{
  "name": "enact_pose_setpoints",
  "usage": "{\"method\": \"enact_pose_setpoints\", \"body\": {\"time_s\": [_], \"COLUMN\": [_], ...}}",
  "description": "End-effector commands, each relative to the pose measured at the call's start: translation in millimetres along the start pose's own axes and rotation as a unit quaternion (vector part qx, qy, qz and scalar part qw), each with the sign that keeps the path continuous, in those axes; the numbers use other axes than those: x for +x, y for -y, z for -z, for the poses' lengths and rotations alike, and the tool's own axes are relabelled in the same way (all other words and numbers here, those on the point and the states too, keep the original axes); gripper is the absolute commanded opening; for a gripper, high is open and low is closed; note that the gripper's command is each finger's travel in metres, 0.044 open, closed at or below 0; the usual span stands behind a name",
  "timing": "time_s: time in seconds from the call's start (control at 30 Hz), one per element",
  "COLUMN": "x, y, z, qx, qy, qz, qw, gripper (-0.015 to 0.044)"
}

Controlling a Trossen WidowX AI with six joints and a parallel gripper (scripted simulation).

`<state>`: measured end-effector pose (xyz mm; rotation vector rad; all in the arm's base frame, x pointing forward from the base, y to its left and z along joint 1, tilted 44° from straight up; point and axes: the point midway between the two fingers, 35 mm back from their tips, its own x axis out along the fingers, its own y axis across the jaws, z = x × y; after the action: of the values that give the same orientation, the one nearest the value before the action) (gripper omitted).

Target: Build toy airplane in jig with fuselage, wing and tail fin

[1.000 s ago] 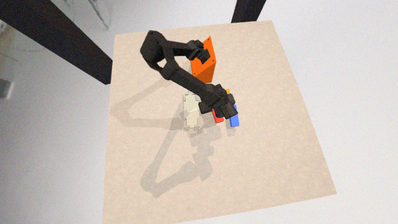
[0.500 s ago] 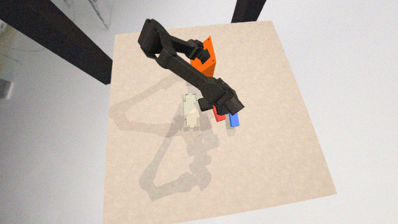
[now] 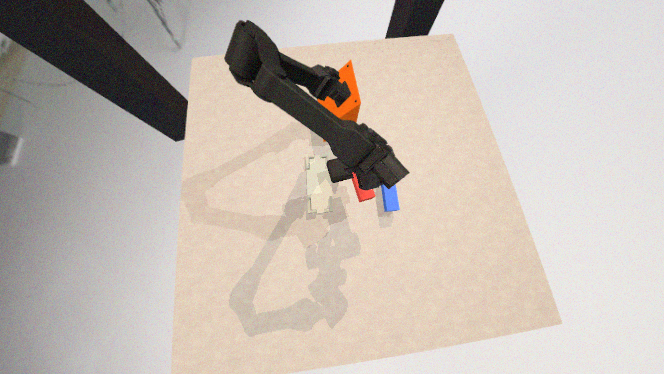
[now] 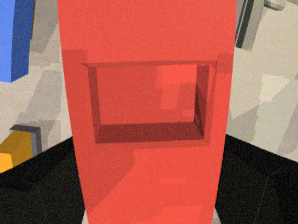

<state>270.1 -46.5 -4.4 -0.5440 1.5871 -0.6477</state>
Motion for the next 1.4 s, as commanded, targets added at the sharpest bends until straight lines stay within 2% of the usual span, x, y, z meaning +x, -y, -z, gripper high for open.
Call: {"method": "enact_pose_setpoints", "body": {"time_s": [0.0, 1.37], "x": [3.9, 58.3], "y": [10.0, 119.9], "z": [0.3, 33.7], "qx": [0.009, 0.117], "qy": [0.0, 0.001], "qz": [-0.005, 0.002], "qw": [1.0, 0.993], "gripper": [0.0, 0.0]}}
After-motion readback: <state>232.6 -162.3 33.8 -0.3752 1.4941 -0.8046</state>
